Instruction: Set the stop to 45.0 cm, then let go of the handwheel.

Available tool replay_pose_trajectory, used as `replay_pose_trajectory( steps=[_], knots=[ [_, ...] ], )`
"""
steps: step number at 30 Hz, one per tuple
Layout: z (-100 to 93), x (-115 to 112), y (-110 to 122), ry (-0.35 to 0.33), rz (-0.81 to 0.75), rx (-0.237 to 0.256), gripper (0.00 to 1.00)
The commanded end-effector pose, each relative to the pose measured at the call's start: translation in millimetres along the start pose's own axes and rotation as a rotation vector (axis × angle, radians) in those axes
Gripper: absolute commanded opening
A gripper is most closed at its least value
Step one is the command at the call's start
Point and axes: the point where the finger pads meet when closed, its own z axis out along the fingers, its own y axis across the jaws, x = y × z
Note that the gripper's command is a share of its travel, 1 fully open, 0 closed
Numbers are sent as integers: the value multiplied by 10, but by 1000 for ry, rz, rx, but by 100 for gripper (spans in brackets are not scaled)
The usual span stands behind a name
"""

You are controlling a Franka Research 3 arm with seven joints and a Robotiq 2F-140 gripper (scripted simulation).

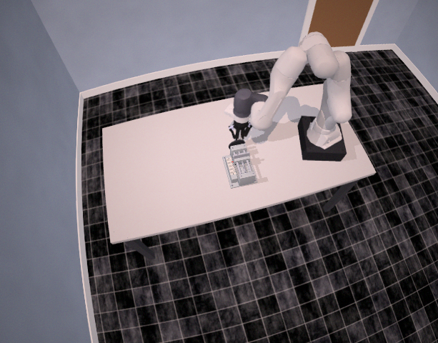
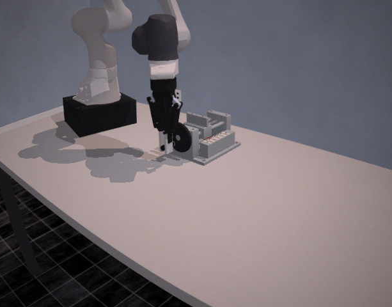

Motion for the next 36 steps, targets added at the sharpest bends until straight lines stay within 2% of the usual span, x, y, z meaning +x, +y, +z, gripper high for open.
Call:
replay_pose_trajectory(
  steps=[1, 17, 25, 36],
  knots=[
    [-55, -2, 55, -2, -7, 0, 4],
    [-349, -1, 99, -2, -7, 0, 4],
    [-539, -2, -46, -2, -7, 0, 4],
    [-593, -3, -209, -2, -7, 0, 4]
  ],
)
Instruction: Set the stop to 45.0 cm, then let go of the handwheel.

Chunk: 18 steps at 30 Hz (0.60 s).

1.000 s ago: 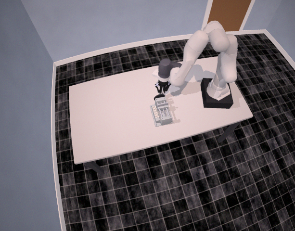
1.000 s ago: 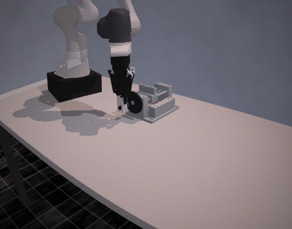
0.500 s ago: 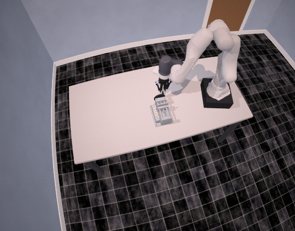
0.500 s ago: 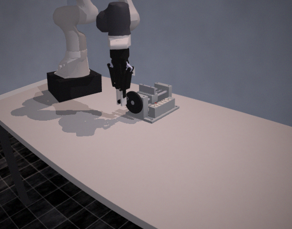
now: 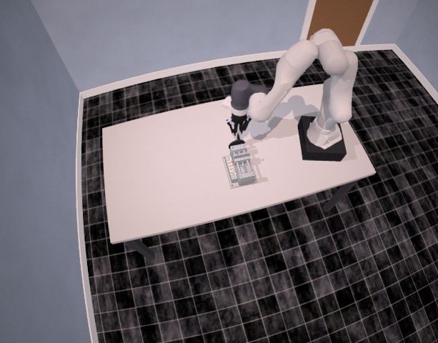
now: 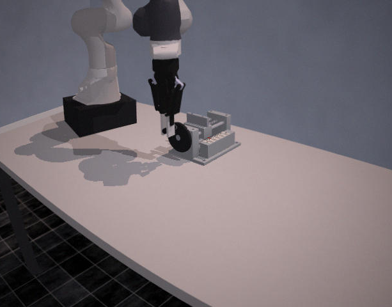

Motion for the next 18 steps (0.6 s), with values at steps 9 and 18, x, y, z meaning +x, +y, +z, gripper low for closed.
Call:
replay_pose_trajectory(
  steps=[9, 18],
  knots=[
    [-3, -3, -212, 4, 5, 8, 4],
    [60, -2, -339, 4, 5, 8, 4]
  ],
)
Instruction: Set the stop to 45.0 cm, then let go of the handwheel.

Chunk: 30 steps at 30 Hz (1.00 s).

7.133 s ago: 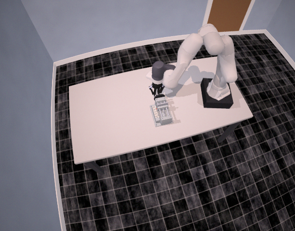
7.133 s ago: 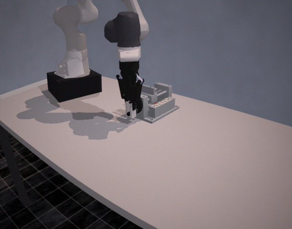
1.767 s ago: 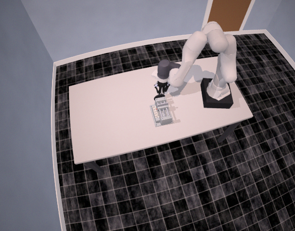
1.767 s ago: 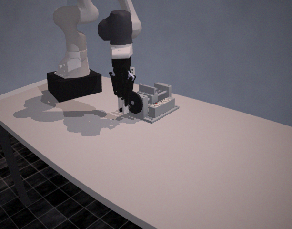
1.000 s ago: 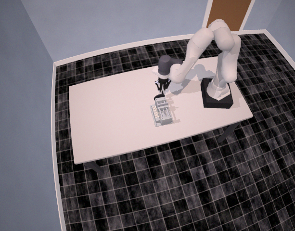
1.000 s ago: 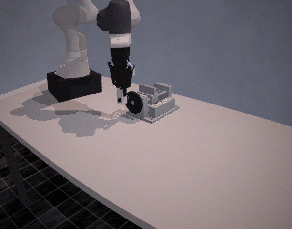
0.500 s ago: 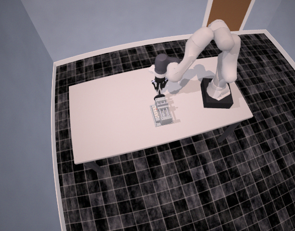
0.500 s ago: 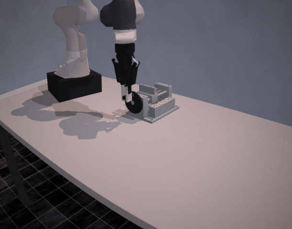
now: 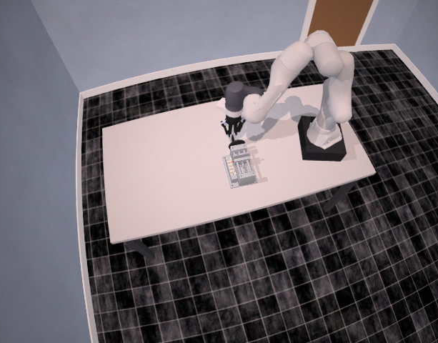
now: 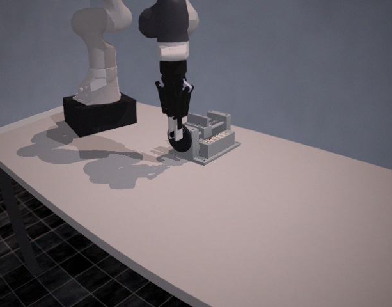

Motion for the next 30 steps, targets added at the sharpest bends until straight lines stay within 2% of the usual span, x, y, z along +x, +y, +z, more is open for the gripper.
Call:
replay_pose_trajectory(
  steps=[1, 30],
  knots=[
    [40, -3, -38, 1, 3, -3, 4],
    [323, -2, -154, 1, 3, -3, 4]
  ],
)
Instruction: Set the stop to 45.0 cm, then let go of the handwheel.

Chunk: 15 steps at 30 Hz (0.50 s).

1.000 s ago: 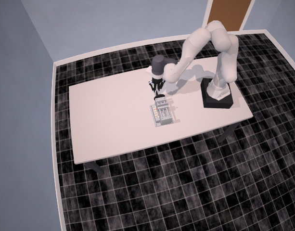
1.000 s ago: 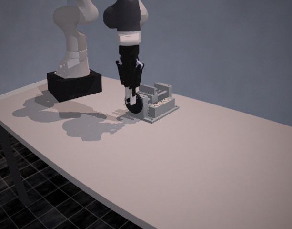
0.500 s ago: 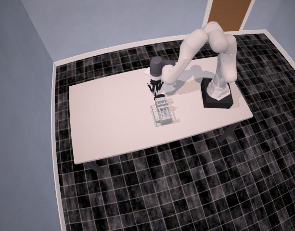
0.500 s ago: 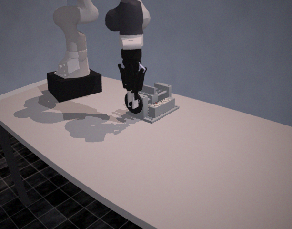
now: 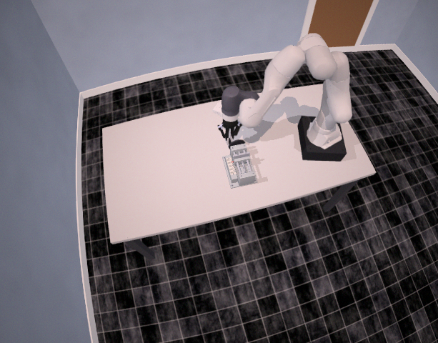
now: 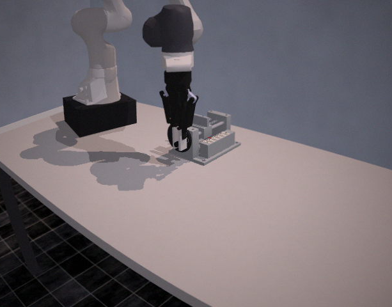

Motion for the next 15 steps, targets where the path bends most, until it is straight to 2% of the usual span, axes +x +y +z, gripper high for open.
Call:
replay_pose_trajectory(
  steps=[1, 15],
  knots=[
    [60, -3, 3, 0, 2, 0, 4],
    [203, -3, 49, 0, 2, 0, 4]
  ],
)
